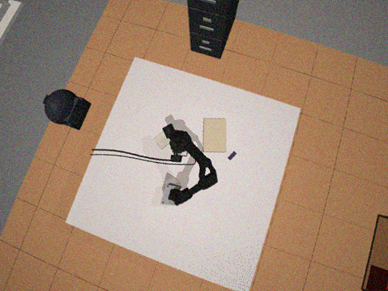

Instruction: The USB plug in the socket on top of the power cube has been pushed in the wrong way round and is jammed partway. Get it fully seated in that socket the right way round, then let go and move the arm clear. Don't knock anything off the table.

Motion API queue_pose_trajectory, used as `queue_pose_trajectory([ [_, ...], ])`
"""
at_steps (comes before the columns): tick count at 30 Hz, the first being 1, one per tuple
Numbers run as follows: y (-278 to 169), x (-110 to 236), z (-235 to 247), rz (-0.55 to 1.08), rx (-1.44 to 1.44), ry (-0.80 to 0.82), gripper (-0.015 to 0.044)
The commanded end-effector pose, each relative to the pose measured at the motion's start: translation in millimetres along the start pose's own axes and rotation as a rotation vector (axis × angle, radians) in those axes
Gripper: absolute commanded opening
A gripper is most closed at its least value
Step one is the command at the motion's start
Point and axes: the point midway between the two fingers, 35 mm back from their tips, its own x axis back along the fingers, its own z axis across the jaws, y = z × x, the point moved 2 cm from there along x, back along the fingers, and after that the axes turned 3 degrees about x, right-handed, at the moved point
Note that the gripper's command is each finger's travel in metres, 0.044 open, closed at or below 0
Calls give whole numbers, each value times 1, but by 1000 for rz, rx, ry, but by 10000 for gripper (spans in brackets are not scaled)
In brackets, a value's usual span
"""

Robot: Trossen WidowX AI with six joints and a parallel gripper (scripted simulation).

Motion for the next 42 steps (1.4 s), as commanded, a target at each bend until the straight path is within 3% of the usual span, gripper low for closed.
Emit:
queue_pose_trajectory([
  [1,0,3,0,1,-3,1,0],
  [42,0,30,0,2,-2,1,0],
])
